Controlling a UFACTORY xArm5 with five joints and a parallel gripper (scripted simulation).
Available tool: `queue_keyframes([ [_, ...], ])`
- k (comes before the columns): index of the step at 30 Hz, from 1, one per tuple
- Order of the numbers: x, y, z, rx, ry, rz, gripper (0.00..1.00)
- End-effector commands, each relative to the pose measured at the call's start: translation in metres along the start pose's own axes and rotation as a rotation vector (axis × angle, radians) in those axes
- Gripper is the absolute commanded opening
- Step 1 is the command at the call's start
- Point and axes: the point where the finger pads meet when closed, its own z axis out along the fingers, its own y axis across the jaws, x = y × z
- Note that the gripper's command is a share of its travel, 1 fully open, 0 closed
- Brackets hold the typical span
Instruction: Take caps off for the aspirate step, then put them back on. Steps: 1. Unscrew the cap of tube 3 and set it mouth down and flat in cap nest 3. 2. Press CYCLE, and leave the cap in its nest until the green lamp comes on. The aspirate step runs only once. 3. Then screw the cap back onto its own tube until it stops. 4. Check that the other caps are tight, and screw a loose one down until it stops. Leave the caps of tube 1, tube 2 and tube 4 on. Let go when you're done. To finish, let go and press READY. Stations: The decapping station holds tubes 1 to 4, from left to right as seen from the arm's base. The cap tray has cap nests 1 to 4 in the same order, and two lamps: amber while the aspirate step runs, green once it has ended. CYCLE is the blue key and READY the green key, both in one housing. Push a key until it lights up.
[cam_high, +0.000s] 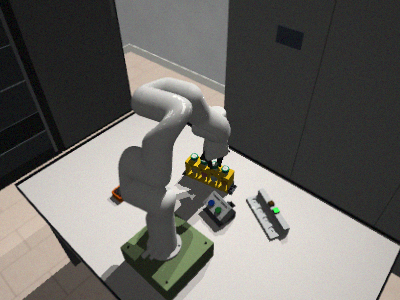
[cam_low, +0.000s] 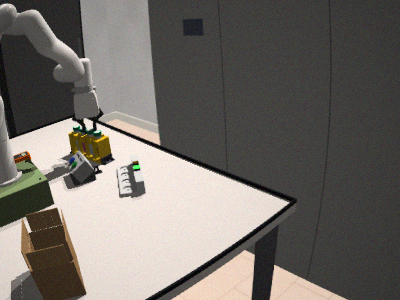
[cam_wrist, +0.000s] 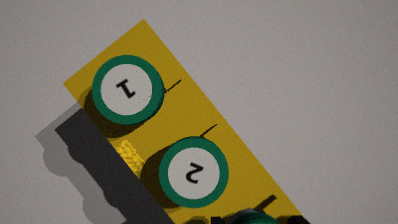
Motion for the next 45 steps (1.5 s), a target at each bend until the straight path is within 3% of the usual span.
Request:
queue_keyframes([
  [1, 0.001, 0.001, -0.001, -0.005, -0.001, 0.010, 0.46],
  [12, 0.001, 0.001, -0.001, -0.005, -0.001, 0.010, 0.46],
  [27, 0.001, 0.001, -0.046, -0.005, -0.001, 0.010, 0.46],
  [30, 0.001, 0.001, -0.047, -0.005, -0.001, 0.010, 0.46],
  [34, 0.027, -0.020, -0.047, -0.004, -0.001, -0.303, 0.46],
  [45, 0.071, -0.055, -0.047, -0.004, -0.002, -0.860, 0.46],
])
